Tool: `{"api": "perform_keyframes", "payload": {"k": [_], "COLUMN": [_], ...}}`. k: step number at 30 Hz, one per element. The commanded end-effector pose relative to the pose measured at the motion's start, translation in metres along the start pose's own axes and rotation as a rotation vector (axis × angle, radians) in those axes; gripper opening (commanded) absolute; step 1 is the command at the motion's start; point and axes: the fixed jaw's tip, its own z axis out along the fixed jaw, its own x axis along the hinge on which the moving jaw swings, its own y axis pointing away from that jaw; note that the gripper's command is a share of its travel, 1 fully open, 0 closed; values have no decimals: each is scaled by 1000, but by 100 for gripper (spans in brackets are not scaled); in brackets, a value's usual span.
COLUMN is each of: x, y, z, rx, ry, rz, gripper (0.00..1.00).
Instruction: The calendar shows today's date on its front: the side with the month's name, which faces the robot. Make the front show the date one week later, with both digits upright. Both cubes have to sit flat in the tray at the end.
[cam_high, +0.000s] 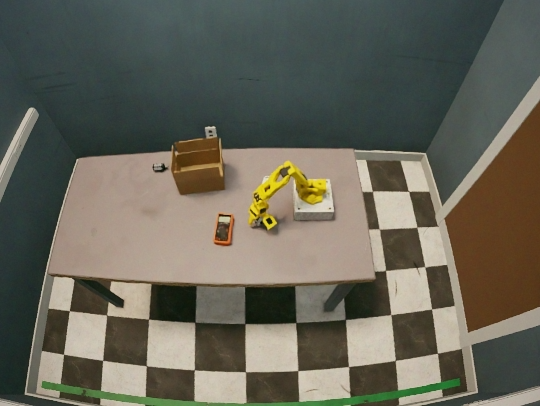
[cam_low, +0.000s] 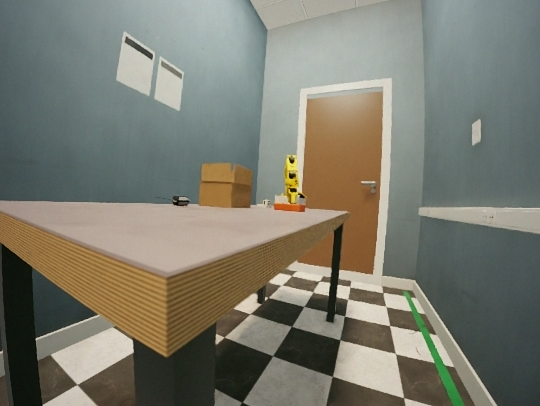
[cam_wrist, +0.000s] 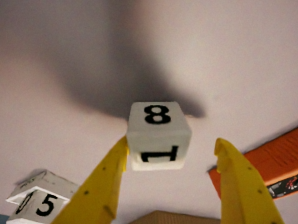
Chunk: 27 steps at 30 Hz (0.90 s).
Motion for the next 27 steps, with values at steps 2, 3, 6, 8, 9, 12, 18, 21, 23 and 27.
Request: {"api": "perform_keyframes", "payload": {"k": [2, 3, 6, 8, 9, 12, 18, 21, 23, 27], "x": [-3, -3, -3, -3, -3, -3, -3, -2, -3, -3], "y": [6, 6, 5, 5, 4, 3, 2, 2, 3, 3], "z": [5, 5, 3, 0, -2, -10, -24, -35, -41, -51], "rx": [-27, -27, -27, -27, -27, -27, -27, -27, -27, -27], "ry": [-8, -8, -8, -8, -8, -8, -8, -8, -8, -8], "rz": [4, 4, 4, 4, 4, 4, 4, 4, 4, 4], "gripper": [36, 36, 36, 36, 36, 36, 36, 36, 36, 36]}}
